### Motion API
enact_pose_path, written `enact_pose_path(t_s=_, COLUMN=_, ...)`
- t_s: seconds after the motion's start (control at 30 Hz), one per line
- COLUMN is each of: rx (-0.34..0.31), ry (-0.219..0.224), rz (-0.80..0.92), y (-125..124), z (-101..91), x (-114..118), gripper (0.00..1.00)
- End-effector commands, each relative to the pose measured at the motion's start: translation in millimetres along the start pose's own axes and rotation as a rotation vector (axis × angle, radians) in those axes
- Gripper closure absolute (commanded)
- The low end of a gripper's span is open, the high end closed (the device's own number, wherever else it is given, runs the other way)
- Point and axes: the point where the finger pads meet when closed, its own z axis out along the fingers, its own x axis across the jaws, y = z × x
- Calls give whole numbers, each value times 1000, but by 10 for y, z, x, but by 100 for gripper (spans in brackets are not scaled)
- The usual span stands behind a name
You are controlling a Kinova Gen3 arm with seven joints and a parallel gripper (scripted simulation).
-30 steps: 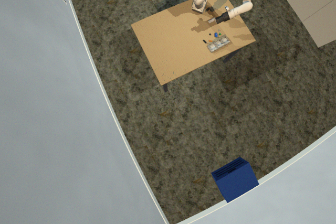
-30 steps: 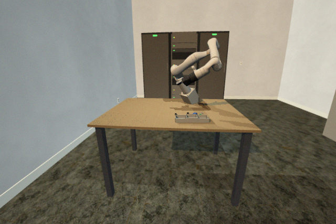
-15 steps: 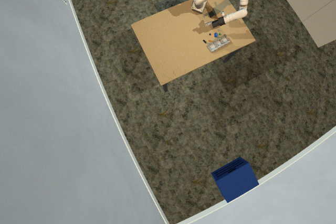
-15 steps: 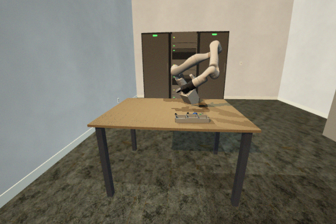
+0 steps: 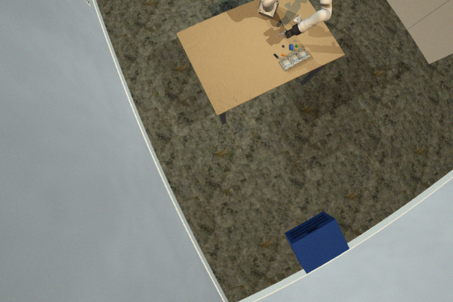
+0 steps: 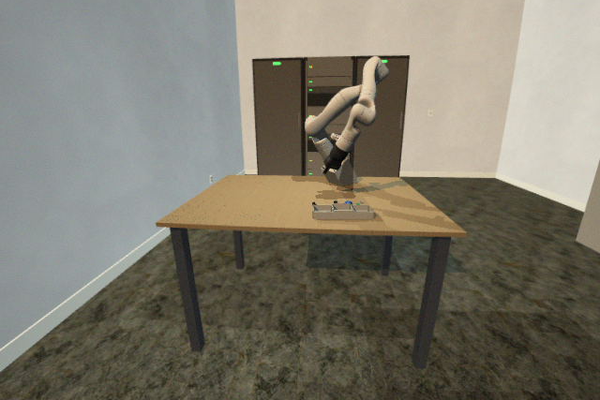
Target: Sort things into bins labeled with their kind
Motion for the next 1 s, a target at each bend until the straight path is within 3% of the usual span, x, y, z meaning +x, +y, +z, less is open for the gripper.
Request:
enact_pose_path(t_s=0.0, rx=-59, ry=82, rz=14, y=8, z=-132, x=77, gripper=69)
enact_pose_path(t_s=0.07, rx=-121, ry=144, rz=58, y=94, z=-248, x=115, gripper=69)
enact_pose_path(t_s=0.13, rx=-121, ry=144, rz=58, y=94, z=-248, x=115, gripper=69)
enact_pose_path(t_s=0.2, rx=-183, ry=206, rz=106, y=184, z=-386, x=136, gripper=69)
enact_pose_path(t_s=0.23, rx=-186, ry=209, rz=108, y=185, z=-388, x=137, gripper=69)
enact_pose_path(t_s=0.4, rx=-318, ry=332, rz=215, y=350, z=-702, x=124, gripper=69)
enact_pose_path(t_s=0.47, rx=-327, ry=341, rz=223, y=368, z=-741, x=120, gripper=69)
enact_pose_path(t_s=0.53, rx=-390, ry=397, rz=277, y=429, z=-893, x=88, gripper=69)
enact_pose_path(t_s=0.97, rx=-402, ry=408, rz=287, y=452, z=-952, x=76, gripper=69)
